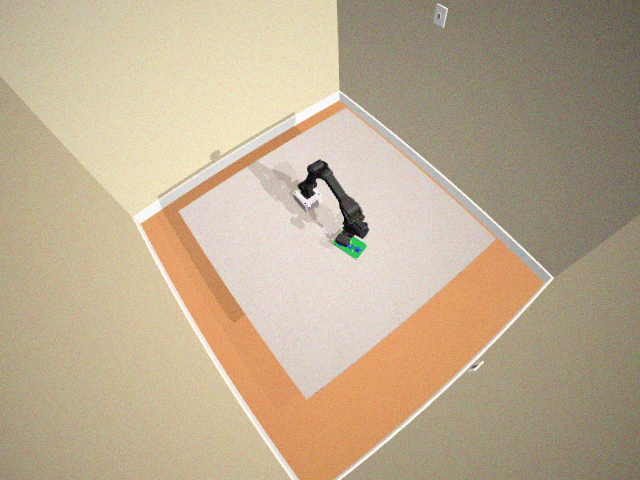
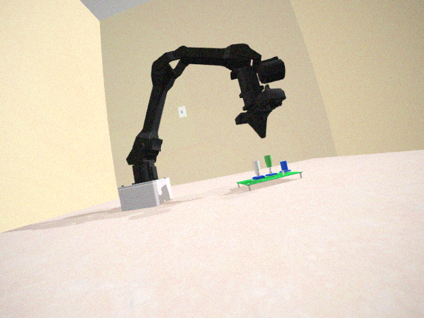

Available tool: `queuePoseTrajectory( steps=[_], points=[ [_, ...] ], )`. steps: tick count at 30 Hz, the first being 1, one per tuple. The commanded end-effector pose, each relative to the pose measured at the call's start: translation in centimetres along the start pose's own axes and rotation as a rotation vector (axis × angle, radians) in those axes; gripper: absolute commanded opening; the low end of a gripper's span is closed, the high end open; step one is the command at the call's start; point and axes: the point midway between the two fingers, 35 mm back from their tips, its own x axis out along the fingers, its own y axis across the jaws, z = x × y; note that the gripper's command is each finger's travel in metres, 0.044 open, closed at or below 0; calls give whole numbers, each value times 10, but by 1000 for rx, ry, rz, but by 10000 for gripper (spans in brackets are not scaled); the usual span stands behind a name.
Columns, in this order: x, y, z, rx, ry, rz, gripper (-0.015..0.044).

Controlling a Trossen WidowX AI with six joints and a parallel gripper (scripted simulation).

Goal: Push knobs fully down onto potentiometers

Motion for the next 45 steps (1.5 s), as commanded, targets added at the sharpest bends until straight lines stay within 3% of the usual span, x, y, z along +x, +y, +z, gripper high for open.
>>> queuePoseTrajectory(
  steps=[1,6,45],
  points=[
    [5,-1,0,21,24,2,0],
    [25,-1,-1,21,24,2,0],
    [46,-1,-2,21,24,2,0]
  ],
)
